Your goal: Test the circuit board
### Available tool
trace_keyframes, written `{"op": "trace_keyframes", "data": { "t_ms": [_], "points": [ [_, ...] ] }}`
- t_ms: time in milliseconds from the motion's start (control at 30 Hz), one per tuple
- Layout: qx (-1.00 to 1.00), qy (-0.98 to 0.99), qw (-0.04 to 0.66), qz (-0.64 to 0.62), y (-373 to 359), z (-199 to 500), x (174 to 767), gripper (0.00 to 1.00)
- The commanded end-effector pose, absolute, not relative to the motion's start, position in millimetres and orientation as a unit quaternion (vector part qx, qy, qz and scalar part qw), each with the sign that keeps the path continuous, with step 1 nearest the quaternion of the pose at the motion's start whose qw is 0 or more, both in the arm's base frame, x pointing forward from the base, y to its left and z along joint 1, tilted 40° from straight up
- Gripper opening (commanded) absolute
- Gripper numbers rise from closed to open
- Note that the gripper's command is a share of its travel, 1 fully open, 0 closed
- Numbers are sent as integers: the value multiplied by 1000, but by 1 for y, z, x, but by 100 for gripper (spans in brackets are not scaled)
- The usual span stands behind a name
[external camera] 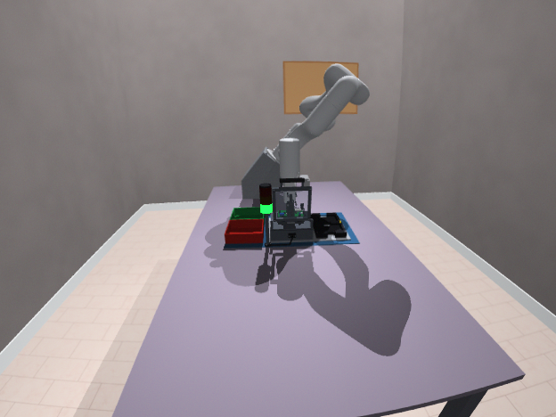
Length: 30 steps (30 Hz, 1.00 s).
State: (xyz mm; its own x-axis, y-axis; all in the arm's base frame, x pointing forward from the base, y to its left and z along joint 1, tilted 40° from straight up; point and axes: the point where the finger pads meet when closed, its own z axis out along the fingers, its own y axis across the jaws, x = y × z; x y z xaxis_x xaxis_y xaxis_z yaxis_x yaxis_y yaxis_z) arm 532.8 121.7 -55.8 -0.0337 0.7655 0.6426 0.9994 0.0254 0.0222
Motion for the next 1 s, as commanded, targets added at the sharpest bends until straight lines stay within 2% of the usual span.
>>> {"op": "trace_keyframes", "data": {
  "t_ms": [0,967],
  "points": [
    [-653,-675,237,-247,121,-55,534,79],
    [-653,-675,237,-247,117,-50,533,79]
  ]
}}
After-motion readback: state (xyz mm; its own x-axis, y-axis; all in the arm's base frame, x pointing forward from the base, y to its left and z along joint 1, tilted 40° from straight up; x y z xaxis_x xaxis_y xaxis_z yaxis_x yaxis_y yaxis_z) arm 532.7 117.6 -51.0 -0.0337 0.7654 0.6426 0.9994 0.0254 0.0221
